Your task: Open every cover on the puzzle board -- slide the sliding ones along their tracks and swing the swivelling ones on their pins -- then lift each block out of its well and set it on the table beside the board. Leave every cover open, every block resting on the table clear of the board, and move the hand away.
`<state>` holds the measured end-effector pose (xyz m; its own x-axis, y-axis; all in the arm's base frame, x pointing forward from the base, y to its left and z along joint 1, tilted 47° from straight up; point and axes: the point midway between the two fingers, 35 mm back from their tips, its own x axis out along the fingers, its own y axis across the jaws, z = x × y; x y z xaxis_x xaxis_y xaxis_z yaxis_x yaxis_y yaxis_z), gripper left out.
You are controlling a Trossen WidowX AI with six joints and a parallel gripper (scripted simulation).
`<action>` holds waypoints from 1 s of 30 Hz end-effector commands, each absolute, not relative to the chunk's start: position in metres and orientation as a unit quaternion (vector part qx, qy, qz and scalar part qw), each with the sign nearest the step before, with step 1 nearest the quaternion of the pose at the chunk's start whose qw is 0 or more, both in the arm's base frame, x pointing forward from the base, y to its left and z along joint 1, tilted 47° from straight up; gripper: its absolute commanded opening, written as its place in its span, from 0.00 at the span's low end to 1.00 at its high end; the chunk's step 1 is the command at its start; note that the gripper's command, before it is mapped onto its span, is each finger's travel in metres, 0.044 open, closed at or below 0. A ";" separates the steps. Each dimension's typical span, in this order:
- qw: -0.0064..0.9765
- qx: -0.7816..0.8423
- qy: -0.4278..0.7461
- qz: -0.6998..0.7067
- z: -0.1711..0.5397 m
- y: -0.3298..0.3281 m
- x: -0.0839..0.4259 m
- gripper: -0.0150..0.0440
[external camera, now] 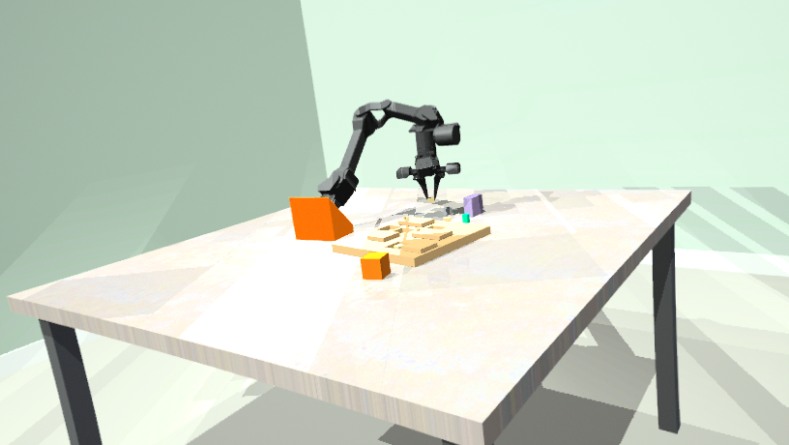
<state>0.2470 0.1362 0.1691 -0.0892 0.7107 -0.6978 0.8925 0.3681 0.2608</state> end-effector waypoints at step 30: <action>0.385 0.554 0.730 -0.112 0.135 0.175 0.237 0.39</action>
